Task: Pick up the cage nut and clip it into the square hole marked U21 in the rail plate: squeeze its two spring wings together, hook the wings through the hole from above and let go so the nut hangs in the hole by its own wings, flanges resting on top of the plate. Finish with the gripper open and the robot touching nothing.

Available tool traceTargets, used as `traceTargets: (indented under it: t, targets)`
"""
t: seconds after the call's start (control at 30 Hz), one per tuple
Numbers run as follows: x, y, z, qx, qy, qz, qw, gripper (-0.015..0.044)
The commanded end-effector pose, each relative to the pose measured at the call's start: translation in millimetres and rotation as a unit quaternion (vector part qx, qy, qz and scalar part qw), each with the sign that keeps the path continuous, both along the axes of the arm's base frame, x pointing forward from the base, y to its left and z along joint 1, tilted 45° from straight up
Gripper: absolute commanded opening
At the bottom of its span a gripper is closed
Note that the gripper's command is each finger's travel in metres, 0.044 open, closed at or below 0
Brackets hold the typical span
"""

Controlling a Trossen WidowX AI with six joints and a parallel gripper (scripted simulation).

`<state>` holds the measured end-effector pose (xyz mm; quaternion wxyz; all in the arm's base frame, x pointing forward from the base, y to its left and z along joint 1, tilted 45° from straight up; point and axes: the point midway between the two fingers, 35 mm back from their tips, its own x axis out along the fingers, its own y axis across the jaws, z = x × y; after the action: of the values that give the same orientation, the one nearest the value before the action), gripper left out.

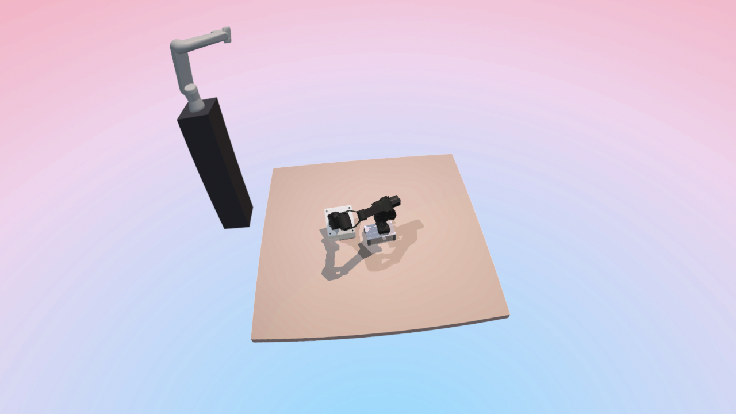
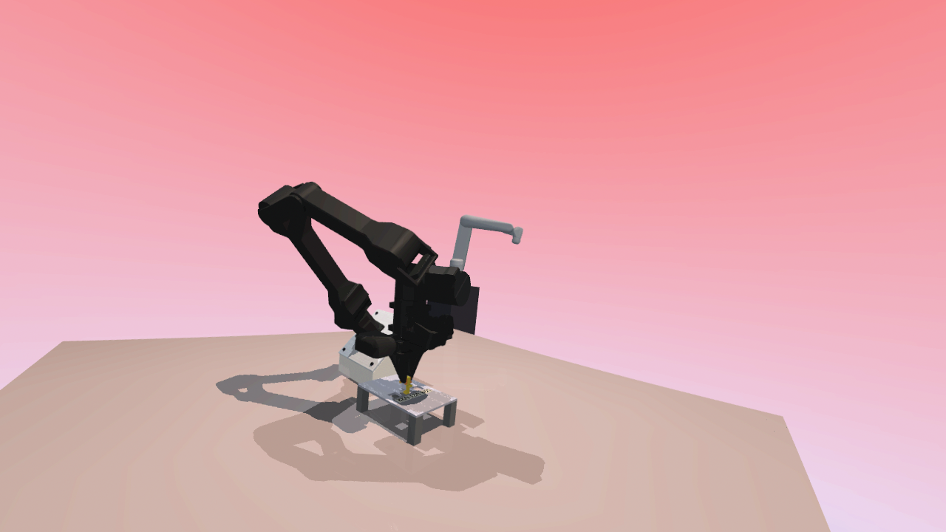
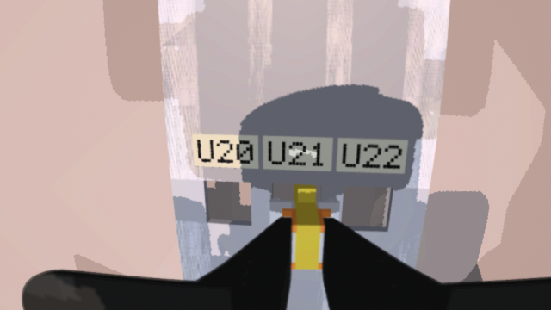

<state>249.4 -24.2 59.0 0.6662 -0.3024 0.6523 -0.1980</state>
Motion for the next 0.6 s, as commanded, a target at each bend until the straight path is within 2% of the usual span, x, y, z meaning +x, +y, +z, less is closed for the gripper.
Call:
traceTargets:
  t: [0.0, 0.57]
  targets:
    - [-0.5, -0.5, -0.6, -0.004, -0.001, -0.001, 1.0, 0.0024]
    - [-0.9, 0.7, -2.5, -0.022, -0.003, 0.0, 1.0, 0.0024]
